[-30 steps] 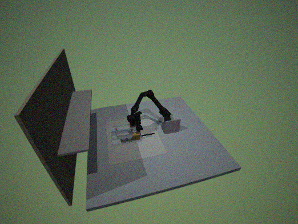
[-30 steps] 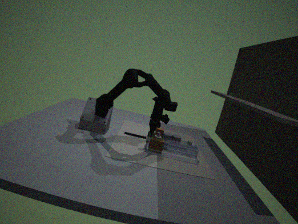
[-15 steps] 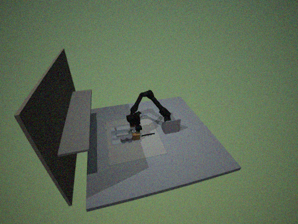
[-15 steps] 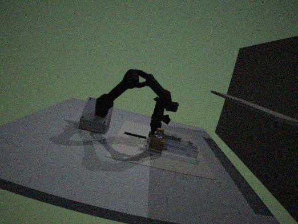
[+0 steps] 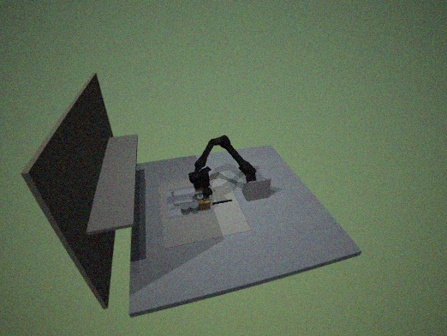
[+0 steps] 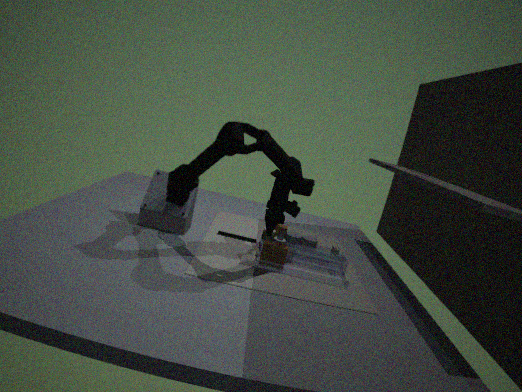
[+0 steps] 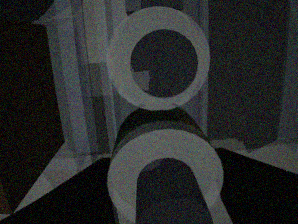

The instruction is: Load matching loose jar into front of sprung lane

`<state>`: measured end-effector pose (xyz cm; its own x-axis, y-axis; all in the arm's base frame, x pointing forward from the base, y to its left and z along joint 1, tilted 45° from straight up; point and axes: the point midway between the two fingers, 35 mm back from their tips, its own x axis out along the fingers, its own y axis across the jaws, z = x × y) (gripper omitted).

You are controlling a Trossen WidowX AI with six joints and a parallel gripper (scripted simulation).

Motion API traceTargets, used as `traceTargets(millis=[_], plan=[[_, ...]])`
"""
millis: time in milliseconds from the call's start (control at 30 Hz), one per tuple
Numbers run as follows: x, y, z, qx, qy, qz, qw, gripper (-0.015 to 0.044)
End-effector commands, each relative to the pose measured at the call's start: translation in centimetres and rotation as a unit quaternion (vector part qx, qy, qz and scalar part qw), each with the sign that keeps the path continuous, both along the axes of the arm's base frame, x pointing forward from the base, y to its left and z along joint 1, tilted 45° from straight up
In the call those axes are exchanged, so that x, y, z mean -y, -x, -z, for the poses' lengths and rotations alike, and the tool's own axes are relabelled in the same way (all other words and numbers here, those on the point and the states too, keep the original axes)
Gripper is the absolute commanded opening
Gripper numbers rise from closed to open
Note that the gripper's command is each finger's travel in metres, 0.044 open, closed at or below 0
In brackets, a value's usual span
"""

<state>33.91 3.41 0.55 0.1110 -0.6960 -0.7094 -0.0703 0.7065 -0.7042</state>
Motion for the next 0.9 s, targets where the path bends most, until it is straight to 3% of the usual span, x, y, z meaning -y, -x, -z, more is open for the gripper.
traceTargets(millis=[0, 867], plan=[[-0.23, -0.96, -0.47, 0.014, 0.001, -0.003, 1.0, 0.0], [-0.22, -1.3, -0.52, 0.014, 0.001, -0.003, 1.0, 0.0]])
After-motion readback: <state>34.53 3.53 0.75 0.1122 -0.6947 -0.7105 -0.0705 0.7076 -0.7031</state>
